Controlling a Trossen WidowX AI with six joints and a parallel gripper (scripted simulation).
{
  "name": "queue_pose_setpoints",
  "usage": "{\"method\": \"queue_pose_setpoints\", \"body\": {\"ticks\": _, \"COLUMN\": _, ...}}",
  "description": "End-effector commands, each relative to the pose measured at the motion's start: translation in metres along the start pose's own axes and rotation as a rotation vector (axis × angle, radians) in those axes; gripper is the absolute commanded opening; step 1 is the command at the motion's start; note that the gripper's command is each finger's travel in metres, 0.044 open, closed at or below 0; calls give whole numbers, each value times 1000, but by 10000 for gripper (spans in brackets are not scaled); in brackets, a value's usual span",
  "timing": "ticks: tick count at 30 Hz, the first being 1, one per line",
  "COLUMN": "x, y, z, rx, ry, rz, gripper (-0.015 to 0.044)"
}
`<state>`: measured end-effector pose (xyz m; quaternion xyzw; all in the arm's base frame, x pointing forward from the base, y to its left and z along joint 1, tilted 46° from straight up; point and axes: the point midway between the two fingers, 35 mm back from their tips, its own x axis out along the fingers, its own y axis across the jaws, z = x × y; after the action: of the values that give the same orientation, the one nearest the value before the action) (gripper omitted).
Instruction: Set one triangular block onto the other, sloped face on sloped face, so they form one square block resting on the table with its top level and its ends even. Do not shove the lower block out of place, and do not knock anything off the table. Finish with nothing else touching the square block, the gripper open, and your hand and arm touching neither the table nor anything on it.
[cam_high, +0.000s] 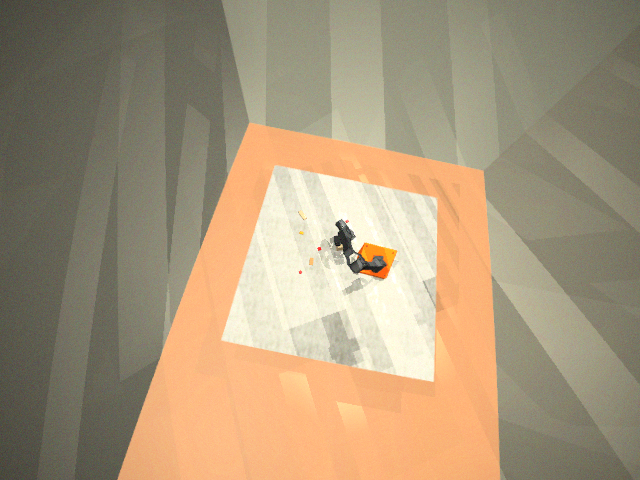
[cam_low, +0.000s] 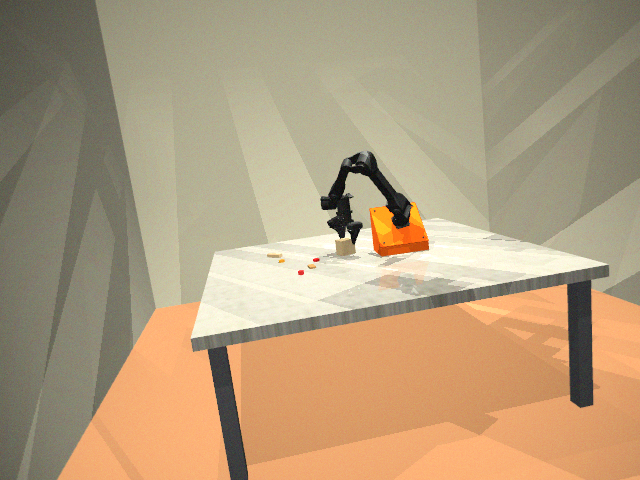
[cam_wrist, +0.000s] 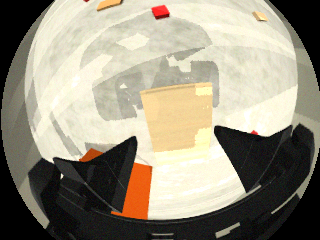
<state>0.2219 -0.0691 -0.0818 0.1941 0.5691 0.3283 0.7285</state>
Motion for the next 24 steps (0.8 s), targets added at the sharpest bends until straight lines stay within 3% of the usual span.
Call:
{"method": "queue_pose_setpoints", "body": {"ticks": 1, "x": -32, "y": -6, "z": 4, "rx": -8, "ry": -8, "rz": -20, "gripper": 440}}
{"method": "queue_pose_setpoints", "body": {"ticks": 6, "x": -103, "y": -1, "z": 0, "rx": -9, "ry": -7, "rz": -17, "gripper": 440}}
{"method": "queue_pose_setpoints", "body": {"ticks": 24, "x": -105, "y": -6, "z": 2, "rx": -2, "ry": -24, "rz": -34, "gripper": 440}}
